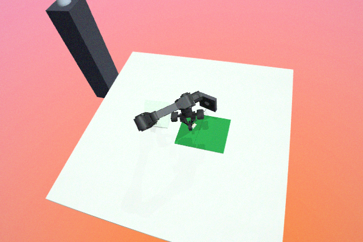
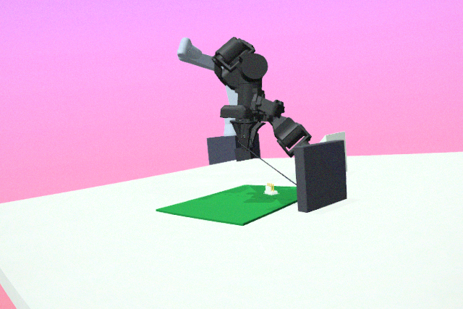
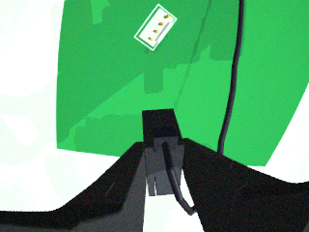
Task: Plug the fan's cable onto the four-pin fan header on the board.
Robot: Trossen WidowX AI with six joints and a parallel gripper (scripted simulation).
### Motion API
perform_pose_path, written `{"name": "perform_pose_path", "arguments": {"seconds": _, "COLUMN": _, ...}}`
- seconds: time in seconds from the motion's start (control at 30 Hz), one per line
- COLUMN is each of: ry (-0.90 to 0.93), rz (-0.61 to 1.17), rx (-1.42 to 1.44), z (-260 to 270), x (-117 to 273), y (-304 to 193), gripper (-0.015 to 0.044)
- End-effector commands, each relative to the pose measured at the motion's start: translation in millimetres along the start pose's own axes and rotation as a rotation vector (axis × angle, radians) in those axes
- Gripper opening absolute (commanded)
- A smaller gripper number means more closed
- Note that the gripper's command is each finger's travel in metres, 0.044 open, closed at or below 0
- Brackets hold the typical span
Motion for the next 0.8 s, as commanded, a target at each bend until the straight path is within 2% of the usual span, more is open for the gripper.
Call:
{"name": "perform_pose_path", "arguments": {"seconds": 0.0, "ry": 0.014, "rz": -0.013, "rx": -0.159, "z": -7.2, "x": 0.3, "y": -4.4, "gripper": 0.0}}
{"name": "perform_pose_path", "arguments": {"seconds": 0.77, "ry": 0.124, "rz": -0.07, "rx": -0.94, "z": -40.6, "x": -4.5, "y": -19.1, "gripper": 0.0}}
Point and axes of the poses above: the point midway between the two fingers, 35 mm back from their tips, its own x axis back along the fingers, its own z axis across the jaws, y = z × x, the point moved 7 cm from there along x, back along the fingers, and after that the axes turned 2 degrees about -x, right-handed, at the moved point
